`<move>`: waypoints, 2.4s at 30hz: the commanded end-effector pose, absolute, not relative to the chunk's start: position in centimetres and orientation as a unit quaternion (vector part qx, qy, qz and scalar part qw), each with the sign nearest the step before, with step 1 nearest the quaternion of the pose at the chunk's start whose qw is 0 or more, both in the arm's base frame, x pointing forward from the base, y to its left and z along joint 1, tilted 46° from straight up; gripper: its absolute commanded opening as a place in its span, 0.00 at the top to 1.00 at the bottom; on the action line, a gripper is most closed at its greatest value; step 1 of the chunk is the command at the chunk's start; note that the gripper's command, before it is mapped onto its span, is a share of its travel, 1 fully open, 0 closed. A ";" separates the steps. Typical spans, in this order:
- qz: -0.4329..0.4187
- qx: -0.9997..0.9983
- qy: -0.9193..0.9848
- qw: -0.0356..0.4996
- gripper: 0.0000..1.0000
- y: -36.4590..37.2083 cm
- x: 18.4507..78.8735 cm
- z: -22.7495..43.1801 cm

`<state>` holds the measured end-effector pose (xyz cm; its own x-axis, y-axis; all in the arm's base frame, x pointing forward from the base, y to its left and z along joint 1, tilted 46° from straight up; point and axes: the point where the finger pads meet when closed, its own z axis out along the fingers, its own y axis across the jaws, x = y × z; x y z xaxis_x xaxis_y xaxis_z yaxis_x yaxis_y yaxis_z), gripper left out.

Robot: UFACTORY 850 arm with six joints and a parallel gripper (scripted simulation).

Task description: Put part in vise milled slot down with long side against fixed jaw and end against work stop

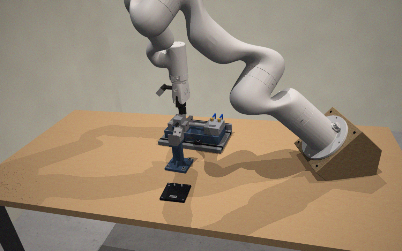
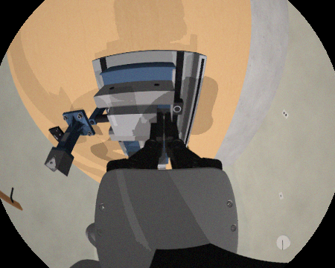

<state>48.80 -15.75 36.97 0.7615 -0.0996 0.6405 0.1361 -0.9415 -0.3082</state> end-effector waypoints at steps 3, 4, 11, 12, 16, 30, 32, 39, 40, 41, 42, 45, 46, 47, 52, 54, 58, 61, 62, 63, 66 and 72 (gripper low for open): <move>-0.346 -0.922 -0.012 0.176 1.00 -15.5 48.8 37.1; -0.346 -0.922 -0.012 0.176 1.00 -15.5 48.8 37.1; -0.346 -0.922 -0.012 0.176 1.00 -15.5 48.8 37.1; -0.346 -0.922 -0.012 0.176 1.00 -15.5 48.8 37.1; -0.346 -0.922 -0.012 0.176 1.00 -15.5 48.8 37.1; -0.346 -0.922 -0.012 0.176 1.00 -16.0 48.9 37.0; -0.346 -0.922 -0.012 0.176 1.00 -16.2 48.9 36.9; -0.346 -0.922 -0.012 0.176 1.00 -17.1 49.0 36.6; -0.346 -0.922 -0.012 0.176 1.00 -17.3 49.1 36.5; -0.346 -0.922 -0.012 0.176 1.00 -17.5 49.1 36.5; -0.346 -0.922 -0.012 0.176 1.00 -17.6 49.1 36.4; -0.346 -0.922 -0.012 0.176 1.00 -18.0 49.2 36.3; -0.346 -0.922 -0.012 0.176 1.00 -18.1 49.2 36.2; -0.346 -0.922 -0.012 0.176 1.00 -18.2 49.2 36.2; -0.346 -0.922 -0.012 0.176 1.00 -18.4 49.2 36.2; -0.346 -0.922 -0.012 0.176 1.00 -18.4 49.2 36.1; -0.346 -0.922 -0.012 0.176 1.00 -18.4 49.2 36.2; -0.346 -0.922 -0.012 0.176 1.00 -18.4 49.2 36.2; -0.346 -0.922 -0.012 0.176 1.00 -18.5 49.1 36.3; -0.346 -0.922 -0.012 0.176 1.00 -18.5 49.1 36.3; -0.346 -0.922 -0.012 0.176 1.00 -18.6 48.9 36.5; -0.346 -0.922 -0.012 0.176 1.00 -18.8 48.5 37.0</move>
